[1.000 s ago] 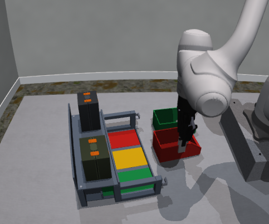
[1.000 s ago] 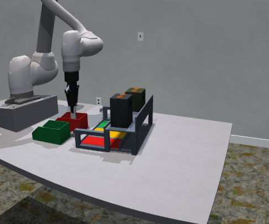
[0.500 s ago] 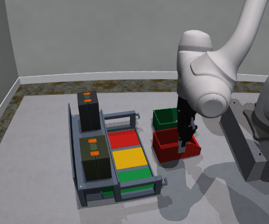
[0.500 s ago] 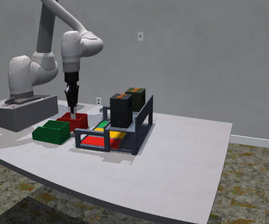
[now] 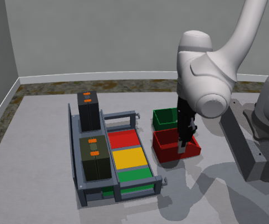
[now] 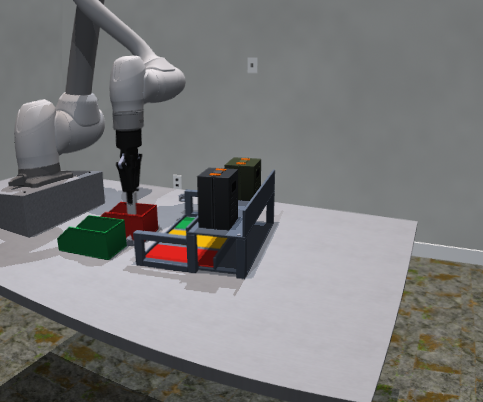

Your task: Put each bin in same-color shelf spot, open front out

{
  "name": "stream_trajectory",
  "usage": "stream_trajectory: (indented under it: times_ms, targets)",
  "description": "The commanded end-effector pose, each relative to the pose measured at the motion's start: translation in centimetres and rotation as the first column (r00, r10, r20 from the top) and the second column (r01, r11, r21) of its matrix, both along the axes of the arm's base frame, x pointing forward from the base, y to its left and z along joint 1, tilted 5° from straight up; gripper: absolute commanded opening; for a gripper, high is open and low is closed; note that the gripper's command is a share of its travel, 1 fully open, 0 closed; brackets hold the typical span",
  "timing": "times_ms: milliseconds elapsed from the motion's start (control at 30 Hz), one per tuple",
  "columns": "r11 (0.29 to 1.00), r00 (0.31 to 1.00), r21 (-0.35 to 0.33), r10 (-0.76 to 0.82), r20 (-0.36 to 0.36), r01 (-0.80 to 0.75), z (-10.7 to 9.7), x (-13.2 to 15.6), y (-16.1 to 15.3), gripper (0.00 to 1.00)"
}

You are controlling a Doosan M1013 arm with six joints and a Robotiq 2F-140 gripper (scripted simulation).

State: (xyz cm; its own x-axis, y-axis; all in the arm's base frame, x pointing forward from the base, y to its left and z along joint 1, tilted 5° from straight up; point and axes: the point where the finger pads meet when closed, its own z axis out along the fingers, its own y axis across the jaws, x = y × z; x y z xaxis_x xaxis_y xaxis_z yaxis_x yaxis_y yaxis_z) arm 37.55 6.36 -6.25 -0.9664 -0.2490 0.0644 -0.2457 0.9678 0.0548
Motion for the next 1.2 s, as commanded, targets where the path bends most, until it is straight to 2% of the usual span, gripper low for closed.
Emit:
stream_trajectory:
  times_ms: [0, 800, 833, 1167]
  targets:
    - [1.0, 1.0, 0.0, 0.0, 0.0, 0.0, 0.0, 0.0, 0.01, 0.1]
    - [1.0, 1.0, 0.0, 0.0, 0.0, 0.0, -0.02, 0.0, 0.01, 0.1]
    - [1.0, 1.0, 0.0, 0.0, 0.0, 0.0, -0.02, 0.0, 0.01, 0.24]
    - [1.0, 1.0, 0.0, 0.0, 0.0, 0.0, -0.02, 0.0, 0.01, 0.24]
